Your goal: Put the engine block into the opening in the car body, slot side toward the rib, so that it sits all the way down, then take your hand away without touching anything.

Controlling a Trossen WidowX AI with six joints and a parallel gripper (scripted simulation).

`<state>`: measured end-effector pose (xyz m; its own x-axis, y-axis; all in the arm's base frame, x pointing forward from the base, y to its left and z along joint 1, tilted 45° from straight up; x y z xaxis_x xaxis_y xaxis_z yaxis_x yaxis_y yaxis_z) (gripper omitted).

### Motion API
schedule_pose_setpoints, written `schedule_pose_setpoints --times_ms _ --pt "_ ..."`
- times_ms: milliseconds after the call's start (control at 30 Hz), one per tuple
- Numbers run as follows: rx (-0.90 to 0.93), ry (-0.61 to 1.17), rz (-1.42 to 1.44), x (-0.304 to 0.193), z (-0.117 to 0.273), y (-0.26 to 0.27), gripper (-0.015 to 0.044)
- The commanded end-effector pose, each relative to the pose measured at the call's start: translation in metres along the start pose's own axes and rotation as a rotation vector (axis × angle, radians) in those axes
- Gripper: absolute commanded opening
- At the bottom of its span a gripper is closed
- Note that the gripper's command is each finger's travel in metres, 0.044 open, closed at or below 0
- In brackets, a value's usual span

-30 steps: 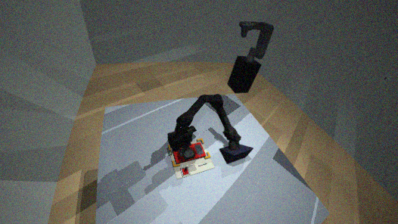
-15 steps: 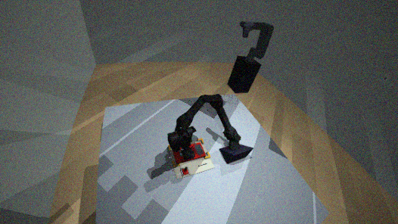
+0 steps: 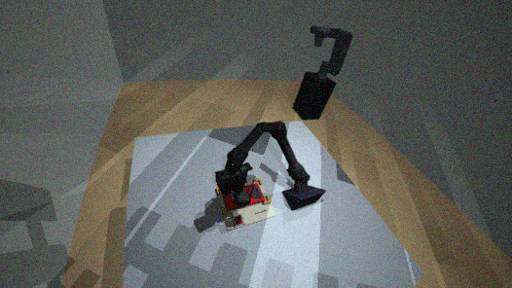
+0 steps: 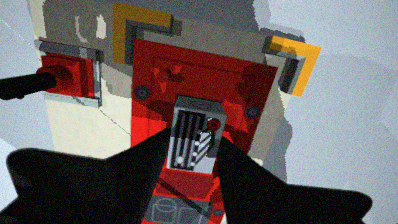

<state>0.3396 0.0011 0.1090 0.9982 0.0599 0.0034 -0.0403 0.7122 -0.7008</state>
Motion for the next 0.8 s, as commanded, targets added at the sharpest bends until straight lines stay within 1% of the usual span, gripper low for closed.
schedule_pose_setpoints --times_ms 0,267,300,633,767 --pt "0.000 0.000 0.000 0.000 0.000 0.000 0.0211" --pt "0.000 0.000 0.000 0.000 0.000 0.000 0.0421" --pt "0.000 0.000 0.000 0.000 0.000 0.000 0.0440" --pt "0.000 0.000 0.000 0.000 0.000 0.000 0.0440" --pt "-0.003 0.000 0.006 0.000 0.013 0.001 0.0440"
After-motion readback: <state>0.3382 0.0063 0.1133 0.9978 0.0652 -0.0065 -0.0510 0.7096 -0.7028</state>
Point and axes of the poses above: the point midway between the two fingers, 35 mm back from their tips, its own z axis back along the fingers, its own y axis across the jaws, x = y × z, the point moved 5 cm from there along z, back along the fingers, and after that the axes turned 2 degrees about z, right-handed, at the moved point
